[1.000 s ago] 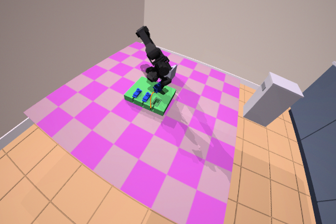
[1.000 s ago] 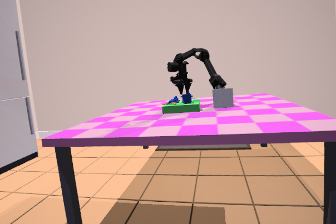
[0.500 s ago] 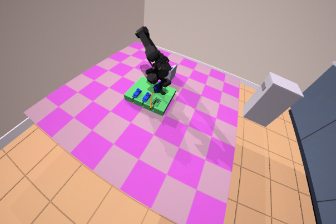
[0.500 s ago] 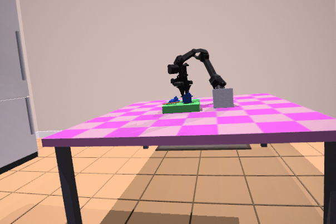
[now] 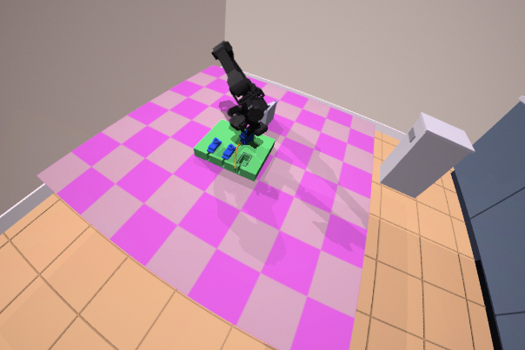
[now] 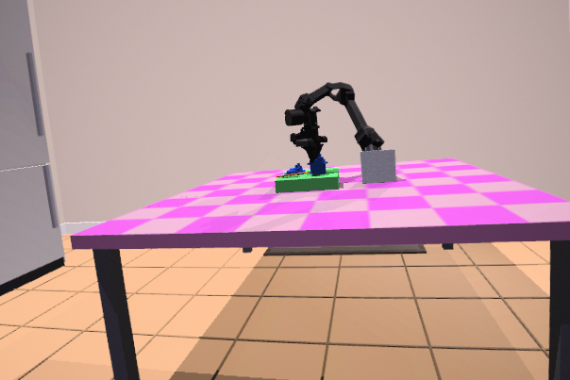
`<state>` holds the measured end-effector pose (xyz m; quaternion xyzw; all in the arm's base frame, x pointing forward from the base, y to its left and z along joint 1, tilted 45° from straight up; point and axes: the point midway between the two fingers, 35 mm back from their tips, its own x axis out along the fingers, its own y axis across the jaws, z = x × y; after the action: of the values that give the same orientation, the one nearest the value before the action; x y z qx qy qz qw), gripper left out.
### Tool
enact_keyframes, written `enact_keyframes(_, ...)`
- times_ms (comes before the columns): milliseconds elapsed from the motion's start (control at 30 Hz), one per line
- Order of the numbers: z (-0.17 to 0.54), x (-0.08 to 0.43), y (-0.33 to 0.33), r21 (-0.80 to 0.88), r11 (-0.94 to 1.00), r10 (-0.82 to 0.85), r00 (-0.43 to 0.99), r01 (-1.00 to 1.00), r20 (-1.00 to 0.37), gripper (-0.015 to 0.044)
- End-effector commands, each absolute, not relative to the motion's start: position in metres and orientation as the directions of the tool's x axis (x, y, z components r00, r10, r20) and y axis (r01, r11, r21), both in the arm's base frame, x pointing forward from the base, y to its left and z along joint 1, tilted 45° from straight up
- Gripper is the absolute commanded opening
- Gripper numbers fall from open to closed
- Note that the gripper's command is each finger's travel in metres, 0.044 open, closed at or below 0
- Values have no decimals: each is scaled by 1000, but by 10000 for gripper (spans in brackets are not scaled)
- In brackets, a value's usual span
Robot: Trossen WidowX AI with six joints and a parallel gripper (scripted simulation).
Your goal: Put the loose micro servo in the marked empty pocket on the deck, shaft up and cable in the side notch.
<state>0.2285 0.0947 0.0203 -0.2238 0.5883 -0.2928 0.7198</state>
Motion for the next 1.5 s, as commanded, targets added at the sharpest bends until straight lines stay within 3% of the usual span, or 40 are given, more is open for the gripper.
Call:
enact_keyframes(0,29,228,105,-659,734,-679,145,163,-720,0)
enact_keyframes(500,45,219,107,-660,734,-679,144,162,-720,0)
enact_keyframes(1267,8,213,145,-657,736,-676,144,162,-722,0)
enact_keyframes(1467,8,213,145,-675,735,-676,144,68,-722,0)
